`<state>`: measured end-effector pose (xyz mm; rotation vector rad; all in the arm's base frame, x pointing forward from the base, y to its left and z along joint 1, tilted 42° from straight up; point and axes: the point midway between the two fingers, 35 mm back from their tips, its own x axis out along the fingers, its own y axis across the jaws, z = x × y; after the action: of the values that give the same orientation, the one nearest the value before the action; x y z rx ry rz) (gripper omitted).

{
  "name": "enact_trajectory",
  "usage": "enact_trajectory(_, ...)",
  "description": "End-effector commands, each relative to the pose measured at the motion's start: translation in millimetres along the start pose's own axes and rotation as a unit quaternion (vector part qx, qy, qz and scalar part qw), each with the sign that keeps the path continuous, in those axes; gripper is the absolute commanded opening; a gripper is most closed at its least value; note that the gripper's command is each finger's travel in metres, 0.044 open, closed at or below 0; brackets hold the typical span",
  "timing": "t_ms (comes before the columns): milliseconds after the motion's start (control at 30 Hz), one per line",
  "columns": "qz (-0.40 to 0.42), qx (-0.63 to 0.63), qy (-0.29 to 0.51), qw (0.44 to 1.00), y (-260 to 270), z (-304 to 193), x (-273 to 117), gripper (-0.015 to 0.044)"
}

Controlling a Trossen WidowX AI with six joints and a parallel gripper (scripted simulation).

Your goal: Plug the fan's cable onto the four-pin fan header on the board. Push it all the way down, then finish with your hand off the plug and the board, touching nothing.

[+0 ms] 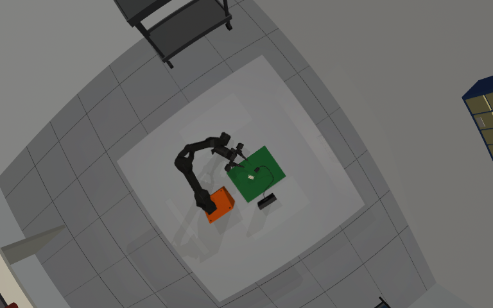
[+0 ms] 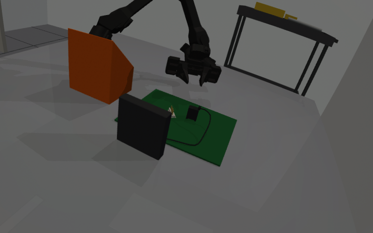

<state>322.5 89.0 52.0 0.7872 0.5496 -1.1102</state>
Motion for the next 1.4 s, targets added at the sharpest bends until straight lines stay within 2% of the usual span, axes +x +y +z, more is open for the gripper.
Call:
enact_trajectory(0,0.005,0.005,0.001,1.0,1.6,5.6,-11.5,0.0205)
enact_trajectory(300,-0.047,-0.021,0.061,0.997,-7.1,3.2,4.0,0.0205)
enact_trajectory(767,-0.123,-0.063,0.227,0.964,-22.0,-2.7,26.6,0.0205)
enact_trajectory(1367,-0.107,-0.075,0.447,0.885,-22.1,-1.1,33.2,0.0205)
